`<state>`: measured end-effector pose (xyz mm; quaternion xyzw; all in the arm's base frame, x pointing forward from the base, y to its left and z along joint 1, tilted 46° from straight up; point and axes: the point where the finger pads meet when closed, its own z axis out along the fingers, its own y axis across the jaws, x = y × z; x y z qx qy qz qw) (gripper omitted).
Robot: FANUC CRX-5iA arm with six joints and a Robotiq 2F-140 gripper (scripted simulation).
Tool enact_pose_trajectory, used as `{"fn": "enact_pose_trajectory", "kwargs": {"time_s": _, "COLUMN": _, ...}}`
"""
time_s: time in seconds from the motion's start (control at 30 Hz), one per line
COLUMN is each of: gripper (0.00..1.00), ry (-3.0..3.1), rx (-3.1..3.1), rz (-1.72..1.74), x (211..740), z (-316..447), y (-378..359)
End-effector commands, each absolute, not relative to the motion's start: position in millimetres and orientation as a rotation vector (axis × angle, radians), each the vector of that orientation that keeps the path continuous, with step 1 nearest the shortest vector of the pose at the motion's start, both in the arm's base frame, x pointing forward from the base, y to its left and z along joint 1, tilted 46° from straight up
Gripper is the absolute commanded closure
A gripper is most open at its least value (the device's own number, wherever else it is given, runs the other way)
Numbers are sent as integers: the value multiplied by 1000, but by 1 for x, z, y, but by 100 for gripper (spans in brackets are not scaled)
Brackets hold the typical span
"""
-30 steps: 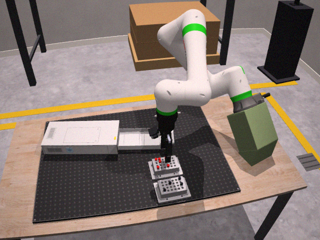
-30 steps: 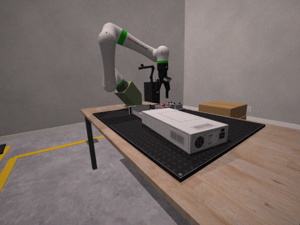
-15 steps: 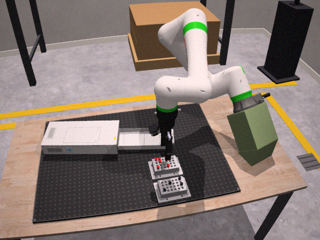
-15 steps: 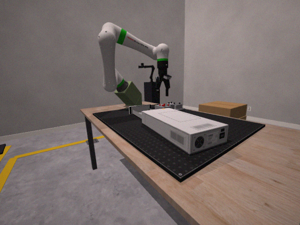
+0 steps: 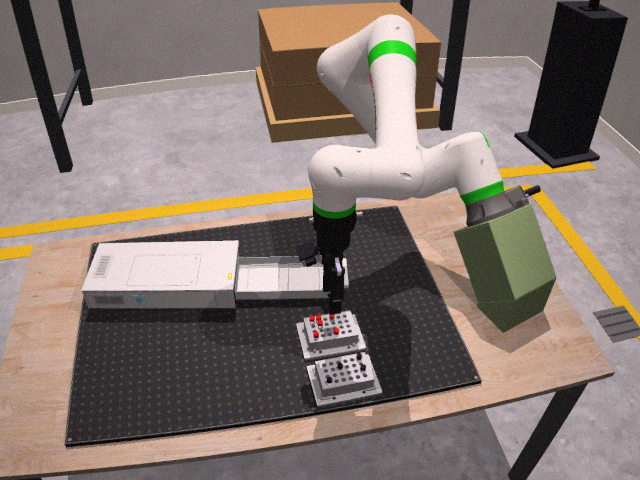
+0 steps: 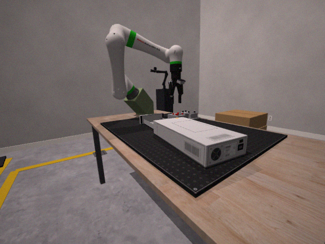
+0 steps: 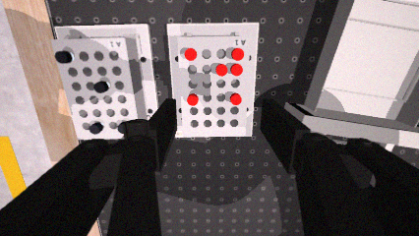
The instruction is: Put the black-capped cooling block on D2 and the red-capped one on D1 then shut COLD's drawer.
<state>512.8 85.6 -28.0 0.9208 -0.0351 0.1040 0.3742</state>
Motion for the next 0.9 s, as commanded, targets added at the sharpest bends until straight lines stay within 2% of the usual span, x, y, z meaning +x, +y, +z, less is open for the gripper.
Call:
{"fn": "enact_pose_trajectory", "kwargs": {"time_s": 0.0, "gripper": 90, "ry": -197, "rx": 2357, "rz": 312, "x": 504, "z": -22, "y": 78}}
{"fn": "enact_pose_trajectory", "kwargs": {"time_s": 0.87, "gripper": 90, "ry": -923, "rx": 2246, "rz": 599, "x": 443, "z": 14, "y": 19}}
